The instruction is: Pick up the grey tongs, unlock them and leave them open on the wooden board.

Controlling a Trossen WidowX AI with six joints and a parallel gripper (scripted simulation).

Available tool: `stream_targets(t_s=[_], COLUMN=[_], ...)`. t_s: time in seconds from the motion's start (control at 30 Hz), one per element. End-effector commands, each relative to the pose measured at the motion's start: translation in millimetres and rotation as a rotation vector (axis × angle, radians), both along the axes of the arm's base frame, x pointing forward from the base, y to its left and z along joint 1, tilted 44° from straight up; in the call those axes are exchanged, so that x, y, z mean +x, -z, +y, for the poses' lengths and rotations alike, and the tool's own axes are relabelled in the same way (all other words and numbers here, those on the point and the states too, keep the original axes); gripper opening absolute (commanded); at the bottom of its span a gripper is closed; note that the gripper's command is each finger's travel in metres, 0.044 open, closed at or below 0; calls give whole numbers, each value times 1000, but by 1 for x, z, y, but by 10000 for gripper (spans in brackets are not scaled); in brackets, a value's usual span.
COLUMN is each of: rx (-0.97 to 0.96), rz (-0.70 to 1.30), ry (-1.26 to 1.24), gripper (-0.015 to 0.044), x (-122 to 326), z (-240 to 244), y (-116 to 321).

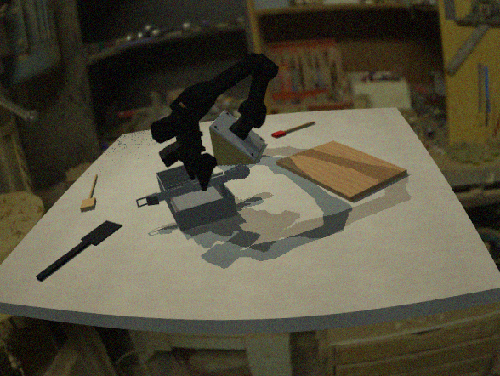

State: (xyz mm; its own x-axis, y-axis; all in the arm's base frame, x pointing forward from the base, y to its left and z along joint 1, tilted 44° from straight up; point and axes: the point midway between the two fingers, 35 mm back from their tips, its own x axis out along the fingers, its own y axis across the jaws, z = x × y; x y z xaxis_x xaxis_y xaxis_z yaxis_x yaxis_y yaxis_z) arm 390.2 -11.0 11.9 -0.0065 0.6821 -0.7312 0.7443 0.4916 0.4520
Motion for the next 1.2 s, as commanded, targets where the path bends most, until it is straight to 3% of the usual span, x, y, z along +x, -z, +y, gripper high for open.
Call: stream_targets(t_s=[0.0,0.77,1.17], rx=[7,10,4], rz=[11,11,2], ry=[0,0,-2], gripper=[440,440,125], x=[-2,-4,-3], z=[6,28,26], y=[6,29,26])
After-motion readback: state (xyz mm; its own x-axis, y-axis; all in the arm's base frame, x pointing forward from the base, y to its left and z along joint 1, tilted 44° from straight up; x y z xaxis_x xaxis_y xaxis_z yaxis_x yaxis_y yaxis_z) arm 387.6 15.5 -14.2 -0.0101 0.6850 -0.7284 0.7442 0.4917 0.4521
